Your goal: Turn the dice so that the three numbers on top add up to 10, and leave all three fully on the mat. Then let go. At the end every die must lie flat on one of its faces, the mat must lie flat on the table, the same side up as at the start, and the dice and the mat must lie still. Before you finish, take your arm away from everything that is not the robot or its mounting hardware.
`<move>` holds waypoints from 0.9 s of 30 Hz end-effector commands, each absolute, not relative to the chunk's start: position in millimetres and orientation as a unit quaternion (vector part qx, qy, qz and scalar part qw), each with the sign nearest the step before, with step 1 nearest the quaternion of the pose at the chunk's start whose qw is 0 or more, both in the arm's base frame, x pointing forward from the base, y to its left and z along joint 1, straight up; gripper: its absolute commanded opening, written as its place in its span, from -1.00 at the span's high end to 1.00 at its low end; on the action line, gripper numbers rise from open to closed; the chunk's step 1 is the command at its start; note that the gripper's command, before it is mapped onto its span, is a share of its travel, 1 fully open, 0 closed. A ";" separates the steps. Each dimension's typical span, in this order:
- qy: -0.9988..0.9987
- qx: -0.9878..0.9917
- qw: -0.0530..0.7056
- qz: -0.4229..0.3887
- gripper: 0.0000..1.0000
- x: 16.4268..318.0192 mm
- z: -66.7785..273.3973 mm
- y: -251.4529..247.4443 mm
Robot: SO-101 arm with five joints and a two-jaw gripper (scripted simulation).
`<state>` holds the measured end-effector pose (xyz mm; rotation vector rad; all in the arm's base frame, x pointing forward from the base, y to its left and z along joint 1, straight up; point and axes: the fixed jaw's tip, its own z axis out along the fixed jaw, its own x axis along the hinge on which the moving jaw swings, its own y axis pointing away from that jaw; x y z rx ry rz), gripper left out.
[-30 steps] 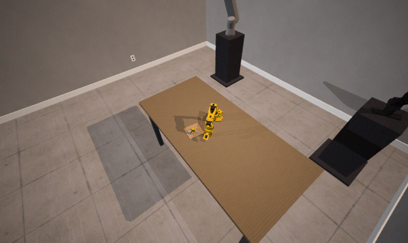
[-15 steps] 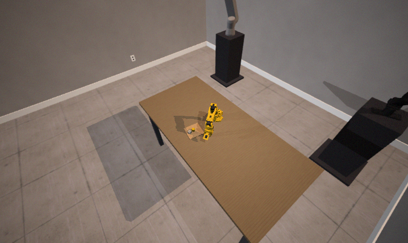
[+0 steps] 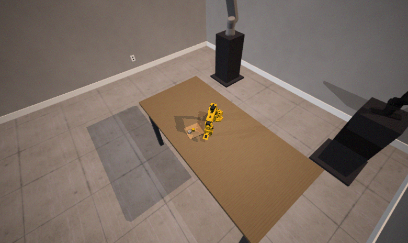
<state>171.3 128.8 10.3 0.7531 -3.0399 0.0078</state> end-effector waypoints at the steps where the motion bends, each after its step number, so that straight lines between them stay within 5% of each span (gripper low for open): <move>1: -0.971 0.240 -0.011 -0.004 0.63 176.4 15.2 128.3; 27: -0.971 0.240 -0.011 -0.004 0.78 178.0 15.2 125.2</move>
